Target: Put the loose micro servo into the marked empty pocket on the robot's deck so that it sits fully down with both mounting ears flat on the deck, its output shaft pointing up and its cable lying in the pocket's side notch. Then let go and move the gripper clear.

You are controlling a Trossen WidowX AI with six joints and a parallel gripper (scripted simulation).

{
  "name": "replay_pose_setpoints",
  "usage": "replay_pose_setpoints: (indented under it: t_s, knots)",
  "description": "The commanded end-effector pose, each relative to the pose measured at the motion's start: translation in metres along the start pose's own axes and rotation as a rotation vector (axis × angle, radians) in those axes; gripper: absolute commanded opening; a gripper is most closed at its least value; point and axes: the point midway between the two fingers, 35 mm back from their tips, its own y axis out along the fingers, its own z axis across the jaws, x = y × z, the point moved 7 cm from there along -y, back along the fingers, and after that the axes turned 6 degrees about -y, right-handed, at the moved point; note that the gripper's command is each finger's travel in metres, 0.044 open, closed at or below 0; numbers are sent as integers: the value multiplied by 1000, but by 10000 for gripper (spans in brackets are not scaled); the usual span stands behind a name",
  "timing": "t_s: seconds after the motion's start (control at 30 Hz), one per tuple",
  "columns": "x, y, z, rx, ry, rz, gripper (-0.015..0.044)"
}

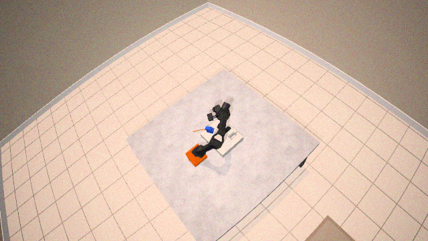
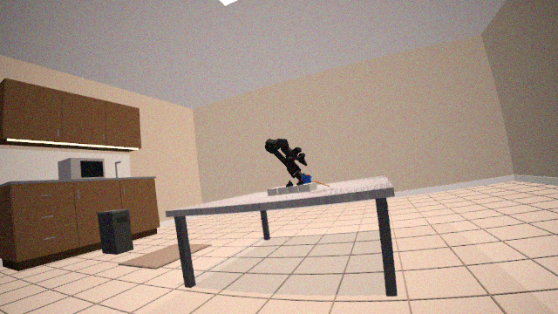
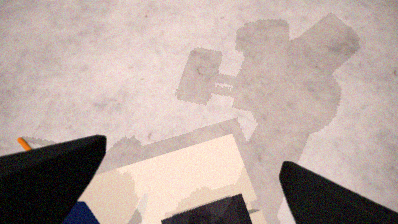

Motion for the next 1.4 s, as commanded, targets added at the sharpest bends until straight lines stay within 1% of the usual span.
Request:
replay_pose_setpoints:
  t_s: [0.0, 0.47, 1.0, 1.37]
  knots:
    - [4, 8, 18, 38, -112, 88, 440]
    - [11, 20, 68, 140, -454, 348, 440]
    - [13, 24, 117, 246, -866, 641, 440]
    - [11, 26, 120, 254, -900, 665, 440]
